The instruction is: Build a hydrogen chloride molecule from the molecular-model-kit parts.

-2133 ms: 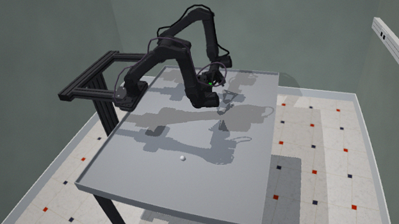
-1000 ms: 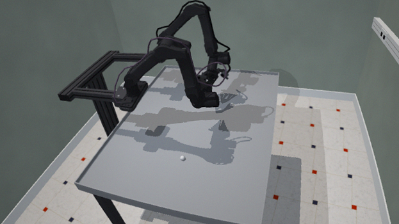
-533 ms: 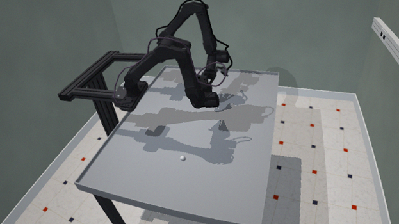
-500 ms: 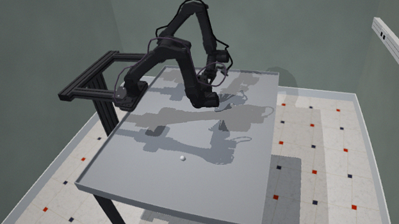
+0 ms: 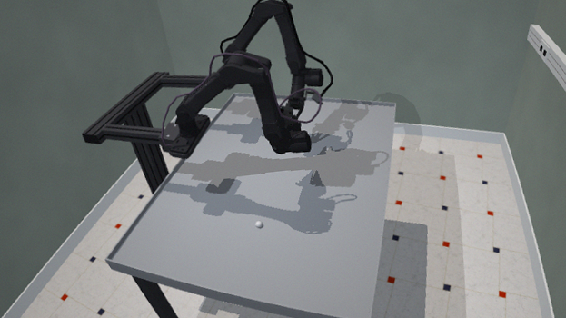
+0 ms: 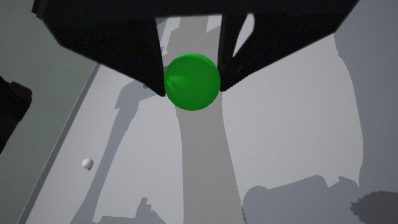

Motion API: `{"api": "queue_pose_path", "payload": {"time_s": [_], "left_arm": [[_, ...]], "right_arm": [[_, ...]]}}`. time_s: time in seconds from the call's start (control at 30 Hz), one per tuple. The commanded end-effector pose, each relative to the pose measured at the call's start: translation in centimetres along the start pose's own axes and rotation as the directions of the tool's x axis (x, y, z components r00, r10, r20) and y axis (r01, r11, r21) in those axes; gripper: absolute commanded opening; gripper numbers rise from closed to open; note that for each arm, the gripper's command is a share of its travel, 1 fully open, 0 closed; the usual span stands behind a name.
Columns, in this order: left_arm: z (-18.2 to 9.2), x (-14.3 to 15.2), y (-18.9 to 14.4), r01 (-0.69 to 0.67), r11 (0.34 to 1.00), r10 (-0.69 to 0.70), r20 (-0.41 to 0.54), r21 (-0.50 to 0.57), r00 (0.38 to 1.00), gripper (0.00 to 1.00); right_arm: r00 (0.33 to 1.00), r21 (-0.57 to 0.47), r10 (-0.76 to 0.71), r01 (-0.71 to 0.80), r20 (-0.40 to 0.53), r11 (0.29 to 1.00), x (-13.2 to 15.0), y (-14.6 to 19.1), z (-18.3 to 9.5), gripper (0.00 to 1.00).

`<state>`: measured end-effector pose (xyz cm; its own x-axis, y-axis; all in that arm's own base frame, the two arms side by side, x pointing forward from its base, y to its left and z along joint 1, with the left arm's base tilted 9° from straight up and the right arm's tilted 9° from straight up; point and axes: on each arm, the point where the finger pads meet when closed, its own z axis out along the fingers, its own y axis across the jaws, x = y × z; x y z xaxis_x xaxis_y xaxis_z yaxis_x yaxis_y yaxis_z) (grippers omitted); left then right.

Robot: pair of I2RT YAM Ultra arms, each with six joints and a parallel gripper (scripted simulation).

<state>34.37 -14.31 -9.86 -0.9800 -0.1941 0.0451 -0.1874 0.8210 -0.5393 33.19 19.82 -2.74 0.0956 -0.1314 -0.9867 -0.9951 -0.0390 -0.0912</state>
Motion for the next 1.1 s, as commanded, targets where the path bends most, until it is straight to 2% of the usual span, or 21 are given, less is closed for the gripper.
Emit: {"api": "queue_pose_path", "payload": {"time_s": [0.0,0.2,0.53,0.6,1.07], "left_arm": [[-0.3,1.1,0.3,-0.088,0.995,0.087,-0.018,-0.054,0.996,0.0],[-0.6,1.5,0.8,-0.166,0.981,0.164,-0.024,-0.103,0.986,0.0],[-1.6,1.6,1.8,-0.336,0.919,0.333,-0.05,-0.207,0.942,0.0],[-1.6,1.6,1.8,-0.336,0.919,0.333,-0.05,-0.207,0.942,0.0],[-3.3,2.0,3.2,-0.546,0.772,0.529,-0.146,-0.325,0.836,0.0]], "right_arm": [[0.998,-0.015,-0.052,0.053,0.019,0.999,-1.5,-1.1,0.4,0.18],[0.998,-0.015,-0.052,0.053,0.019,0.999,-1.5,-1.1,0.4,0.18],[0.998,-0.015,-0.052,0.053,0.019,0.999,-1.5,-1.1,0.4,0.18],[0.998,-0.015,-0.052,0.053,0.019,0.999,-1.5,-1.1,0.4,0.18],[0.998,-0.015,-0.052,0.053,0.019,0.999,-1.5,-1.1,0.4,0.18]]}}
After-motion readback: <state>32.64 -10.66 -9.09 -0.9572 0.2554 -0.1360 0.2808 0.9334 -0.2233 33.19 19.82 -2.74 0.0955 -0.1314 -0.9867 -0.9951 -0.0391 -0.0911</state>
